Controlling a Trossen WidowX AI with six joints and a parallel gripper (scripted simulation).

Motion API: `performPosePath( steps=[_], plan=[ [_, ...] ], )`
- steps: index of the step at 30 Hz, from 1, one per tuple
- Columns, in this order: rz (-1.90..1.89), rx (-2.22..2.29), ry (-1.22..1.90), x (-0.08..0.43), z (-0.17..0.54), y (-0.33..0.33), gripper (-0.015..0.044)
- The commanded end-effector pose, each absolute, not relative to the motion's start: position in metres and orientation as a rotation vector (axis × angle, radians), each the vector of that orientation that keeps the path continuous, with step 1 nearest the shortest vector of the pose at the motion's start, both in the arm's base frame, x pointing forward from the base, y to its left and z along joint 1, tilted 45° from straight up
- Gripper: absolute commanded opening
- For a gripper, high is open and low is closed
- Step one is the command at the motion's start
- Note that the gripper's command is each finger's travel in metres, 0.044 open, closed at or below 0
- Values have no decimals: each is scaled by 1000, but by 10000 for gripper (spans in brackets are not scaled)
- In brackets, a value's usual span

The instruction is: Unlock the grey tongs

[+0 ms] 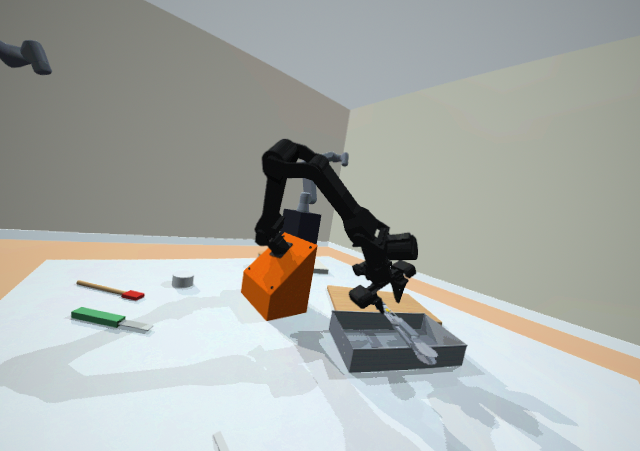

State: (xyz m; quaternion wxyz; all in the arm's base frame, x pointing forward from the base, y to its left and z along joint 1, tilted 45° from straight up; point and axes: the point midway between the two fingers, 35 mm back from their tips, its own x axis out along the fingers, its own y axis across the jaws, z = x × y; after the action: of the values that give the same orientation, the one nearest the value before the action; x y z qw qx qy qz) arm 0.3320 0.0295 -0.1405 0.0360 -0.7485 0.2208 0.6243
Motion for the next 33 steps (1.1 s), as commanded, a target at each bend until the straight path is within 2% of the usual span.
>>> performPosePath(
  steps=[1, 33],
  plan=[
    [1921, -2301, 684, 333, -148, 26, 260],
    [1920, -2302, 685, 338, -197, 9, 260]
  ],
)
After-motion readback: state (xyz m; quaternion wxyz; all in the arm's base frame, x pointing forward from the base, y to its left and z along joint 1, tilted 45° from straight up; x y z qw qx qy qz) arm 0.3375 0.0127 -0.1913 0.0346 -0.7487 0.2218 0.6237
